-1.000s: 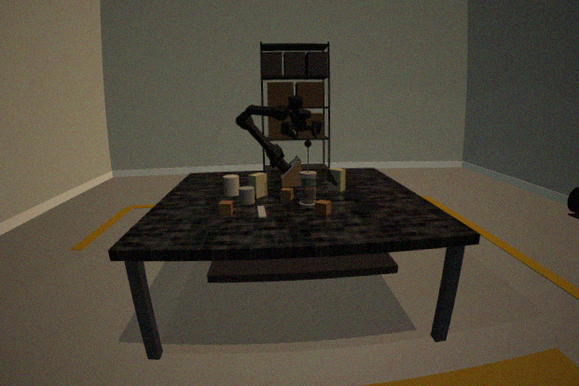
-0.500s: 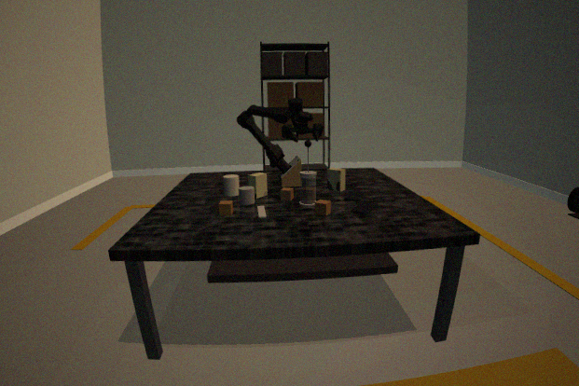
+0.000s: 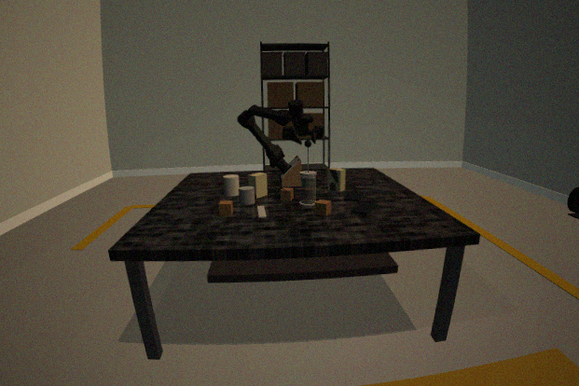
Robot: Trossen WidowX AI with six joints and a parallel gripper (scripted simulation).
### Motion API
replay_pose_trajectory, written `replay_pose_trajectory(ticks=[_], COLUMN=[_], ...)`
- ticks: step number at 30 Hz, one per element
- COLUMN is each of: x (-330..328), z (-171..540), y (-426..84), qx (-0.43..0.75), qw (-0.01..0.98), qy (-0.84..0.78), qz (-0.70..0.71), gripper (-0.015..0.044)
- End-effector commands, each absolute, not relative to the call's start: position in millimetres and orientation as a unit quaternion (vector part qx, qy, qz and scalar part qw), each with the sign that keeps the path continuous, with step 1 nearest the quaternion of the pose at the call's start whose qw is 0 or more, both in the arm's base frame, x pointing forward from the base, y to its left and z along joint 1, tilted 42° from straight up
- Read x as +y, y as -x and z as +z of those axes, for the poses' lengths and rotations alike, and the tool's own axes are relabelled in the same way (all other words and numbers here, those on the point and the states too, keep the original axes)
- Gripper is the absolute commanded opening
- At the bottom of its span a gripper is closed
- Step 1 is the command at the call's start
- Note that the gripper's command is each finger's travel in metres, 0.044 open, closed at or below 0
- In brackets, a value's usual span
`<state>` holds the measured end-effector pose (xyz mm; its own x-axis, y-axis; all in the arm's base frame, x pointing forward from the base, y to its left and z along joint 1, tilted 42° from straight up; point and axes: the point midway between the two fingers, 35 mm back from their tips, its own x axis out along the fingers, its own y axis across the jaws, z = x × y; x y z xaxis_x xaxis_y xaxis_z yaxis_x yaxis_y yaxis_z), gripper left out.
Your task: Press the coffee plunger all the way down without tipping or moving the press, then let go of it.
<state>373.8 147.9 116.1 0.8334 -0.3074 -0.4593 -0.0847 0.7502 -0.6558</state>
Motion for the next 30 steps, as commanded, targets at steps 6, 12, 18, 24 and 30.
replay_pose_trajectory(ticks=[6,12,18,24,30], x=[147.9,147.9,145.6,140.1,134.3], z=[115.3,115.3,111.9,103.9,95.8], y=[-374.1,-374.1,-374.6,-375.8,-376.9], qx=[0.282,0.282,0.283,0.283,0.284], qw=[0.892,0.892,0.892,0.892,0.891], qy=[0.349,0.349,0.349,0.348,0.348], qz=[-0.061,-0.061,-0.061,-0.061,-0.061], gripper=[0.0127,0.0127,0.0127,0.0127,0.0127])
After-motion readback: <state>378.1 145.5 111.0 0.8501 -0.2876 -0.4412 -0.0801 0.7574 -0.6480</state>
